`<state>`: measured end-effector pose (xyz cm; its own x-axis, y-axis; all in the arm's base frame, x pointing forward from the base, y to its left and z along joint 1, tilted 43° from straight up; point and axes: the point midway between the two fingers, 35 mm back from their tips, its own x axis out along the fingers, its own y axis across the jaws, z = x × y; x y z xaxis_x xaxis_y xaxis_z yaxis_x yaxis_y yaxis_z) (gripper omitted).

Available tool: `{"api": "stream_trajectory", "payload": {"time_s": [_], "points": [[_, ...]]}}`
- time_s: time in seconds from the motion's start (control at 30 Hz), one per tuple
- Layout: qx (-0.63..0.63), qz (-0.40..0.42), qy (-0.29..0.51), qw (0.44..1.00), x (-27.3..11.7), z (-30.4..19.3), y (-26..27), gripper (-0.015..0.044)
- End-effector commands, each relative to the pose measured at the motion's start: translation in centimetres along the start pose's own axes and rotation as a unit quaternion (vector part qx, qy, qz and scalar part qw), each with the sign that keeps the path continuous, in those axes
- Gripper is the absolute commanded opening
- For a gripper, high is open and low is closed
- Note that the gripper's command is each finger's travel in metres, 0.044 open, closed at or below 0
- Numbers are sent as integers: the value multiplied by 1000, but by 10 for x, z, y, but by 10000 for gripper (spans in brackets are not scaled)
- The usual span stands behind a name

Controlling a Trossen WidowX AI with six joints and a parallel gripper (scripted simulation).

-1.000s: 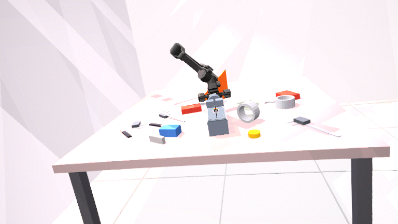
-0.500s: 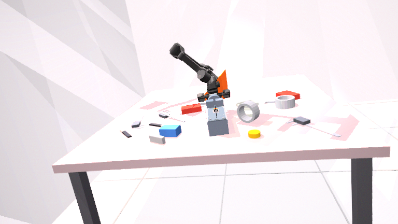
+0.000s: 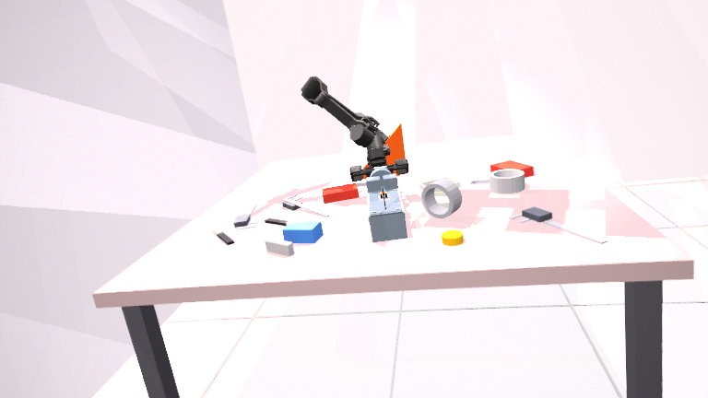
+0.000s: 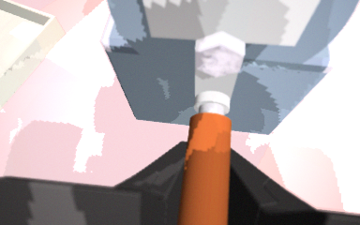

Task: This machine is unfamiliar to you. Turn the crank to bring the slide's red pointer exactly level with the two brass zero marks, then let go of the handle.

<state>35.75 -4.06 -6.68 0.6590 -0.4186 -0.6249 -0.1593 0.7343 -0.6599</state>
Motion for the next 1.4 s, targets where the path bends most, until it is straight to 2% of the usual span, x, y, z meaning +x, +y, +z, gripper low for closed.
{"api": "stream_trajectory", "payload": {"time_s": [0.0, 1.37], "points": [[6, -12, 2, 1000, -1, 0, -9, 0], [6, -12, 2, 1000, -5, 4, -17, 0]]}}
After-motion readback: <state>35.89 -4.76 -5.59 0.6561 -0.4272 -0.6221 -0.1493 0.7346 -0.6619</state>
